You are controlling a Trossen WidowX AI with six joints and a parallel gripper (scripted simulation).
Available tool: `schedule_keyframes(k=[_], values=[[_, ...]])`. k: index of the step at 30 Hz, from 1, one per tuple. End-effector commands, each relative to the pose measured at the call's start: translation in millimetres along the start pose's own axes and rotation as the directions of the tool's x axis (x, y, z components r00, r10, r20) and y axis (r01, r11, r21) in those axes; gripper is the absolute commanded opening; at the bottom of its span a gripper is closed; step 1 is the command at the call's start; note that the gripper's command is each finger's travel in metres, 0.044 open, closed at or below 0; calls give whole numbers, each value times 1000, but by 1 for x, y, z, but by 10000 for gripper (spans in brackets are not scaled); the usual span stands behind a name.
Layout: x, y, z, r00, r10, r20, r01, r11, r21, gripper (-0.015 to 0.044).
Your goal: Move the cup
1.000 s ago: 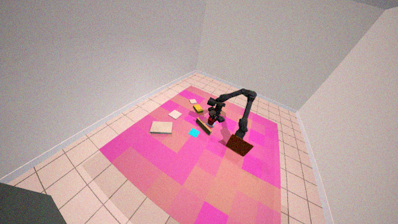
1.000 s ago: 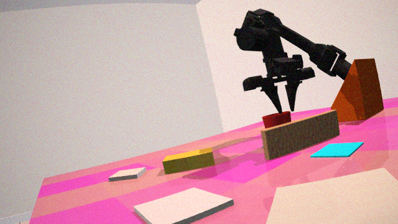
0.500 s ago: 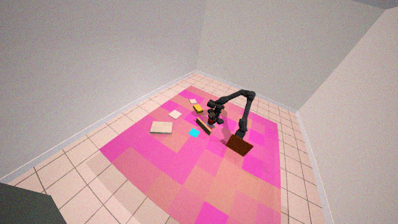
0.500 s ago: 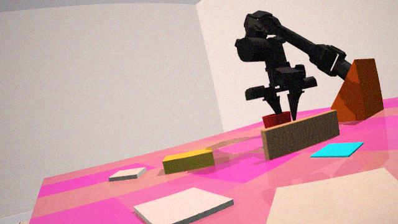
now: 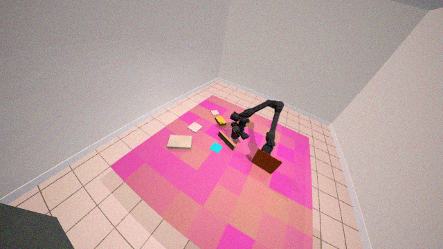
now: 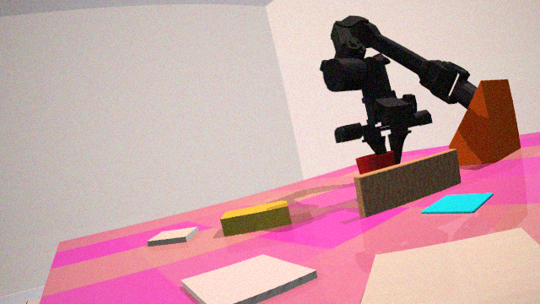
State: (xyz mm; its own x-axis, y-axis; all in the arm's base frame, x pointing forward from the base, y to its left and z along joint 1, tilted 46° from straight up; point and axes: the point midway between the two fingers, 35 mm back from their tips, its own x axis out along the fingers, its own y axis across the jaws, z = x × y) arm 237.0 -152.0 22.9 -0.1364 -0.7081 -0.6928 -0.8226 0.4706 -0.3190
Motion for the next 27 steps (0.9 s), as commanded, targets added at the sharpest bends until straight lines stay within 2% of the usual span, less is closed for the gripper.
schedule_keyframes(k=[1, 8, 14, 27], values=[[0, 0, 0, 1000, -1, 0, 1, 1000, 1, 42], [0, 0, 0, 1000, -1, 0, 1, 1000, 1, 0], [-8, -1, 1, 1000, 0, 3, 0, 1000, 0, 0], [-52, -3, 5, 1000, 3, 7, -3, 1000, -2, 0]])
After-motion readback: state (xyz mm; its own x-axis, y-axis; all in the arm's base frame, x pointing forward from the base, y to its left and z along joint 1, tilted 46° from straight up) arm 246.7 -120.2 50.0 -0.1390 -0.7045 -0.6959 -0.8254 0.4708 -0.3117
